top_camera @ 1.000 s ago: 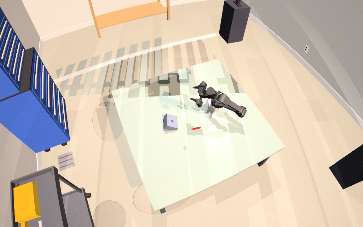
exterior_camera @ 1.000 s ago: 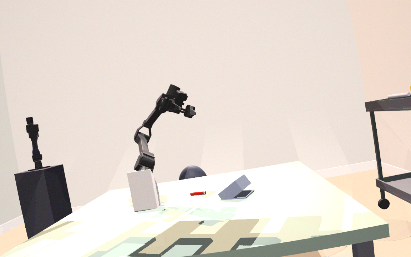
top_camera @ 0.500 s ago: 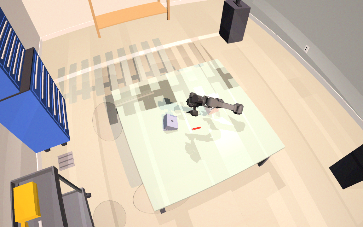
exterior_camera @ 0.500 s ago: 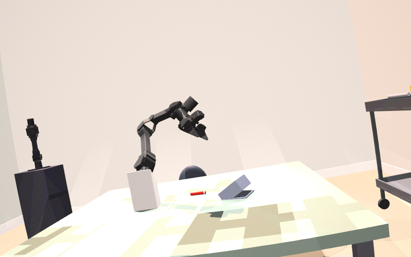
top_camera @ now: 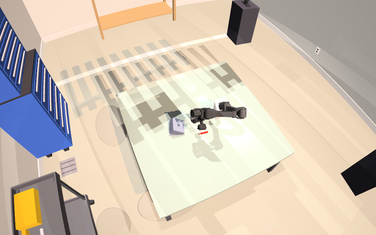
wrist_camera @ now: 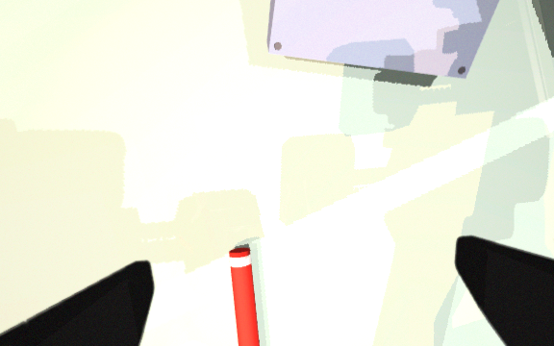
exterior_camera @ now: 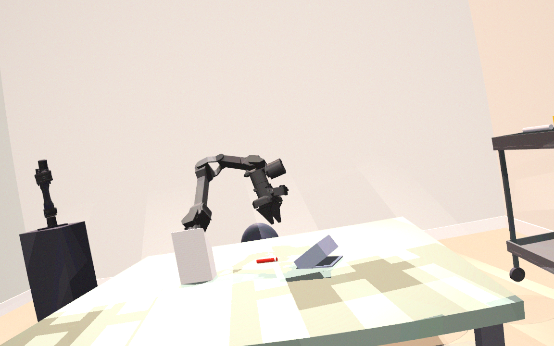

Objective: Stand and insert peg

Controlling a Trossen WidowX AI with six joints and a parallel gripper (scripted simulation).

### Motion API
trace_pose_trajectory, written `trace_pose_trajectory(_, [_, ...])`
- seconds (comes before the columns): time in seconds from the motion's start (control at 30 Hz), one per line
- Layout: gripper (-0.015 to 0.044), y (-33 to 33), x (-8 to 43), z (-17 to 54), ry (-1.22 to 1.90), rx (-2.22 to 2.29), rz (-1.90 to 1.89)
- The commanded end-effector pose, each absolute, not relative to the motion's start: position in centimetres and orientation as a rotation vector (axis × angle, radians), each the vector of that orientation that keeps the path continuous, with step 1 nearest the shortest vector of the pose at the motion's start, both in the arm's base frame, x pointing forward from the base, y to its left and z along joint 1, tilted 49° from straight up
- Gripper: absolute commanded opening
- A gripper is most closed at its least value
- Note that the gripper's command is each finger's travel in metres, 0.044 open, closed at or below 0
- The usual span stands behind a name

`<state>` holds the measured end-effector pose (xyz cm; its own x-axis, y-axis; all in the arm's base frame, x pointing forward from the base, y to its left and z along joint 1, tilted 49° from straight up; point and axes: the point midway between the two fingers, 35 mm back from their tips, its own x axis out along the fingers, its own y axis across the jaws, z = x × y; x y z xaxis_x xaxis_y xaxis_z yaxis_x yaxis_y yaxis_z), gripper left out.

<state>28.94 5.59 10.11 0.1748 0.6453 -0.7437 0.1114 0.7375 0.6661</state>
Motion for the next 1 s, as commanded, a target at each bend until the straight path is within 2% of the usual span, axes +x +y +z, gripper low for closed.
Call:
trace_pose_trajectory(0.0, [0.044,8.4,27.5,8.8,1.454,0.702,0.521])
trace_pose_trajectory(0.17, [0.044,11.3,25.7,7.5,1.554,0.72,0.618])
trace_pose_trajectory(0.97, [0.044,13.7,25.7,5.3,1.558,0.713,0.621])
